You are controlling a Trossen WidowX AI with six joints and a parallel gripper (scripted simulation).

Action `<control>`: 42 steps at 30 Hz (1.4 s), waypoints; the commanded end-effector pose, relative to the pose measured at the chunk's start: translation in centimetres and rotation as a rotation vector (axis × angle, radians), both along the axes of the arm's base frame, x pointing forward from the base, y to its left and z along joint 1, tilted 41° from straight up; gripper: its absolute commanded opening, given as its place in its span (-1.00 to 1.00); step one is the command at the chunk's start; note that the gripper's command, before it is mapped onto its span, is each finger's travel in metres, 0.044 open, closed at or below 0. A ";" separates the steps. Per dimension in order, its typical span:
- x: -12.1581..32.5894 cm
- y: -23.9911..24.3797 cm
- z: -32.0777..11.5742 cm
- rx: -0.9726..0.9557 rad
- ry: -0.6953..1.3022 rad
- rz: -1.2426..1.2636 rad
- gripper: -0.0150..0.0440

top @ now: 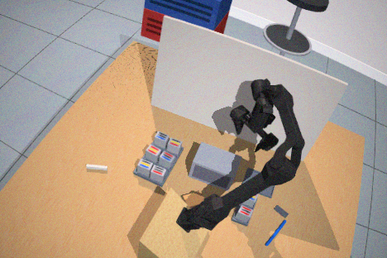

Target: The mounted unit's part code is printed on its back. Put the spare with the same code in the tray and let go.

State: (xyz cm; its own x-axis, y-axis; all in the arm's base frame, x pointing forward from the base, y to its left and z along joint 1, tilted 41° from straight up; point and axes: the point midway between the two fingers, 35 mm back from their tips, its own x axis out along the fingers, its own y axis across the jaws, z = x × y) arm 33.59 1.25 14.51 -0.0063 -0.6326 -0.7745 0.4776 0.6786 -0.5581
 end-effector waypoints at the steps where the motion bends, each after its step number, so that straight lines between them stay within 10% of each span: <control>1: -4.3 -5.0 2.4 -0.005 -0.303 -0.359 1.00; 10: -11.5 -10.2 3.1 -0.029 -0.711 -0.857 1.00; 42: -11.6 -12.6 -0.4 -0.030 -0.720 -0.865 0.53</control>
State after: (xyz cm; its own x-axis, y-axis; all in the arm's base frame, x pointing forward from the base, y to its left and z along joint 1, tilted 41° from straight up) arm 22.07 -11.18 14.20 -0.0116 -0.6458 -0.7634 0.9984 -0.0503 0.0274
